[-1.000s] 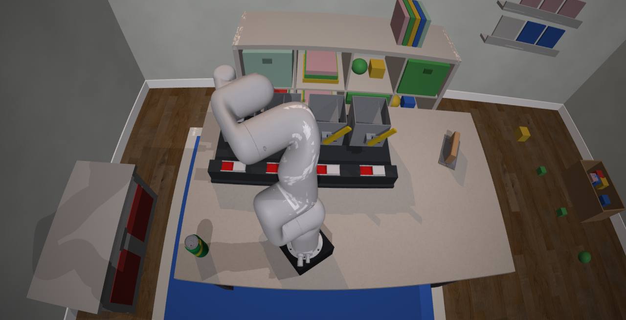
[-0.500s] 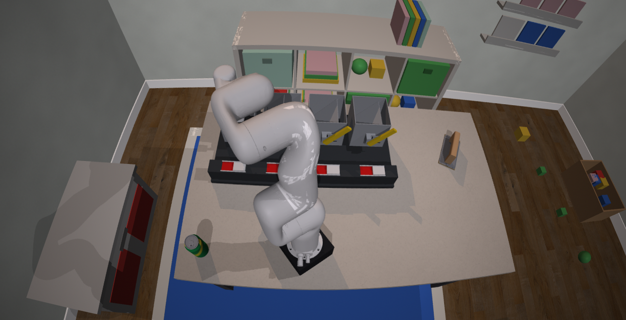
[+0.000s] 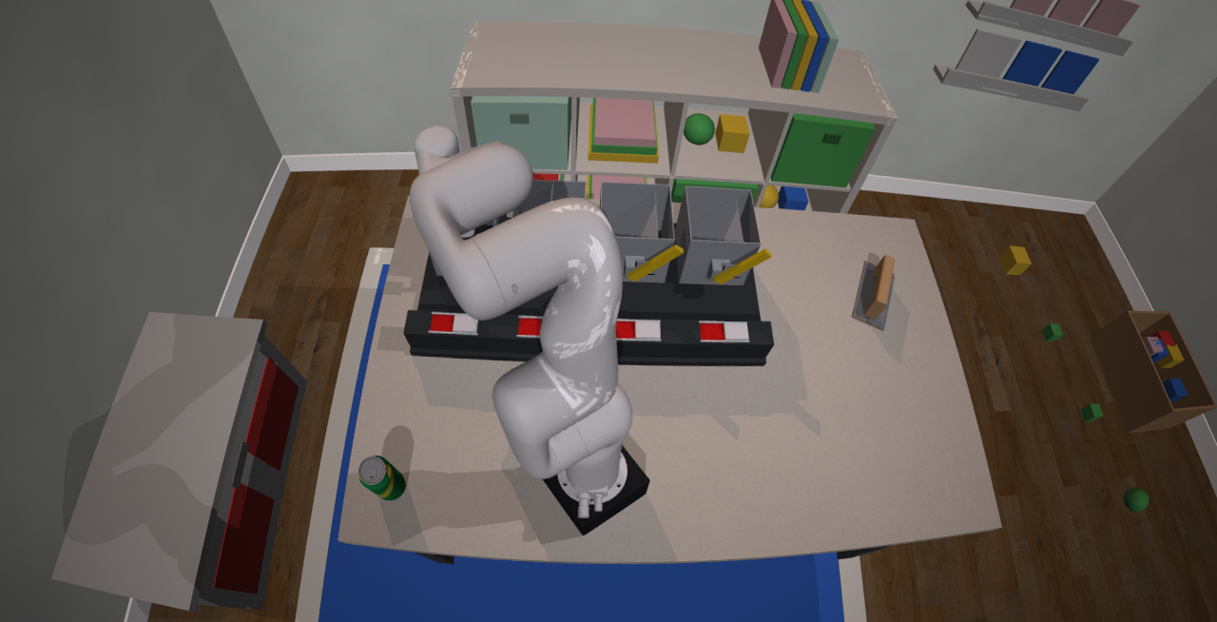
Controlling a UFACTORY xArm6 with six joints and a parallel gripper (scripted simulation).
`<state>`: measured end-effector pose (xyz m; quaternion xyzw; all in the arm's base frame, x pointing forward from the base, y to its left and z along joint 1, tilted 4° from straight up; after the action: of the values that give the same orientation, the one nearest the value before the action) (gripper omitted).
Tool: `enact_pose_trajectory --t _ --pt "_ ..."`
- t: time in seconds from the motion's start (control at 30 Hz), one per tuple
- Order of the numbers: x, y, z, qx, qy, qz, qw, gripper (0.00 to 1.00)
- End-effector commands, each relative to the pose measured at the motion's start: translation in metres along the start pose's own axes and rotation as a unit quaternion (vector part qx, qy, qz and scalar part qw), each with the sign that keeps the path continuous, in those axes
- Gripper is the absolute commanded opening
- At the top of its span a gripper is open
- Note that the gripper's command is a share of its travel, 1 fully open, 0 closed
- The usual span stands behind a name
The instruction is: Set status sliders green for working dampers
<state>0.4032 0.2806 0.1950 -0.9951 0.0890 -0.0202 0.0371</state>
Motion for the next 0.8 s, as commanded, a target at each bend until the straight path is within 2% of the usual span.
enact_pose_trajectory --t 0.0,0.77 --pt "0.001 -0.001 -0.006 0.002 0.002 0.0 1.0 0.39" --pt "0.001 -0.001 -0.074 0.002 0.002 0.0 1.0 0.39"
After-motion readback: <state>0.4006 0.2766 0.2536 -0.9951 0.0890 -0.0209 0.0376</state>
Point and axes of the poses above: the point where the finger pads meet when closed, its own z axis out along the fingers, its own y axis across the jaws, x = y × z, the point moved 5 cm from there along -z, back along the fingers, and after that the axes turned 11 degrees about z, right-handed, at the moved point
